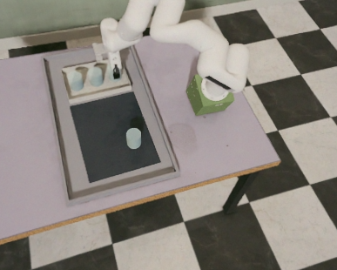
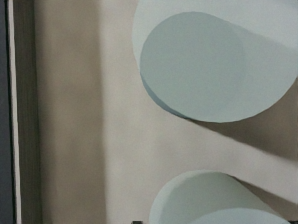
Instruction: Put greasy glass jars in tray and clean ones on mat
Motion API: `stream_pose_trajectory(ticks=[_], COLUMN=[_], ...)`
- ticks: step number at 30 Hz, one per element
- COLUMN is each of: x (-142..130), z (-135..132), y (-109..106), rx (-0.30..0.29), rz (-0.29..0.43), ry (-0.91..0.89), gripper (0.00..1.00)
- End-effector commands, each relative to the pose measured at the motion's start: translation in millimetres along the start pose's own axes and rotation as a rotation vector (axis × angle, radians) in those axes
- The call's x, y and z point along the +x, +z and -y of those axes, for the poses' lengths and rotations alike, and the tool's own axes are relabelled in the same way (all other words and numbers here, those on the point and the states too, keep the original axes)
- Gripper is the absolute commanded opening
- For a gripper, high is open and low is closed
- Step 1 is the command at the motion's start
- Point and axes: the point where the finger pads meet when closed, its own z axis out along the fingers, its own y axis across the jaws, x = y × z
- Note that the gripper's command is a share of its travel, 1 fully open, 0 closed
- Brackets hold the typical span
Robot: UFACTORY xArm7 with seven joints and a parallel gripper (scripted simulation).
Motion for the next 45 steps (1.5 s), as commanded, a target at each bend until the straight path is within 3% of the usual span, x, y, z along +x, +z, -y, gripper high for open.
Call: stream_pose_trajectory(ticks=[1, 22, 45], x=[1.5, 1.5, 1.2], z=[-2.1, -2.1, -1.7], y=[-2.5, -2.5, -80.2], rx=[-0.005, -0.005, -0.005], rz=[-0.004, -0.004, -0.004], ry=[0.000, 0.000, 0.000], gripper=[1.00, 1.00, 1.00])
